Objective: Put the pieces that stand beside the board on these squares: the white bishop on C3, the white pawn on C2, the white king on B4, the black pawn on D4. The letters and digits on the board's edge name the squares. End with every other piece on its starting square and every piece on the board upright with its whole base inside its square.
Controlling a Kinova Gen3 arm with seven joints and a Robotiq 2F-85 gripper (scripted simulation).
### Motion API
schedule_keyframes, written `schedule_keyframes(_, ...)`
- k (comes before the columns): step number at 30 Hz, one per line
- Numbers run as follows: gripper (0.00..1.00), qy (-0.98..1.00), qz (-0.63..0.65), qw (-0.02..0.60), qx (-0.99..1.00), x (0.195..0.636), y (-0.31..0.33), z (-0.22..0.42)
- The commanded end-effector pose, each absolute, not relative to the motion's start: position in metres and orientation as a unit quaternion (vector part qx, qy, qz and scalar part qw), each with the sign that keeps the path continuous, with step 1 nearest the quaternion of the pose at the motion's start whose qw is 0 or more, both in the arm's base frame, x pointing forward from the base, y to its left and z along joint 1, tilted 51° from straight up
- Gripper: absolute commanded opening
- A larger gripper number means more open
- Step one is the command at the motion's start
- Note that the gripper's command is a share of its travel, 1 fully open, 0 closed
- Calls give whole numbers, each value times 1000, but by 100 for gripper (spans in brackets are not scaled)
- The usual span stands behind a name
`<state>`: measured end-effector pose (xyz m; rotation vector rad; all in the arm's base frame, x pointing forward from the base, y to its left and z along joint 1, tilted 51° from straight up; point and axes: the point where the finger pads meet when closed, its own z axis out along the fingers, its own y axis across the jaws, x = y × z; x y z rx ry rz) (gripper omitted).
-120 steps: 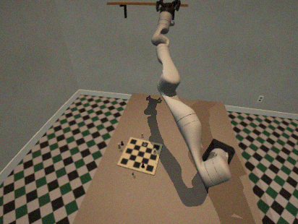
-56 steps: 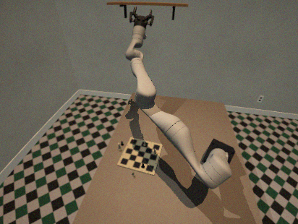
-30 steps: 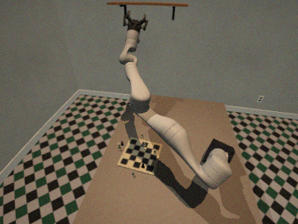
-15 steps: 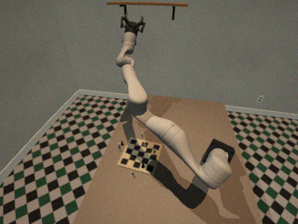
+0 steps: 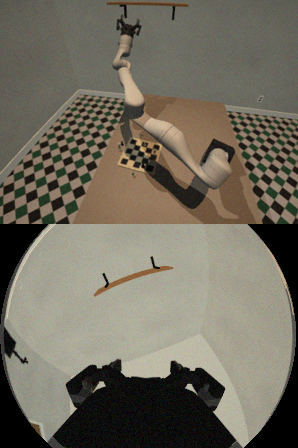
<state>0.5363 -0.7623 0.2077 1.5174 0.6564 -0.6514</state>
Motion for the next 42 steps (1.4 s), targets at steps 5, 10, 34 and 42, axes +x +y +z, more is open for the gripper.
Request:
schedule_keyframes(5,100,273,-271,637,668,547,-749,217)
schedule_keyframes(10,100,273,-271,637,668,547,-749,217)
schedule_keyframes(34,100,231,-226,654,684,575,-705,237)
schedule_keyframes(42,100,215,-210,658,690,584,-690,244)
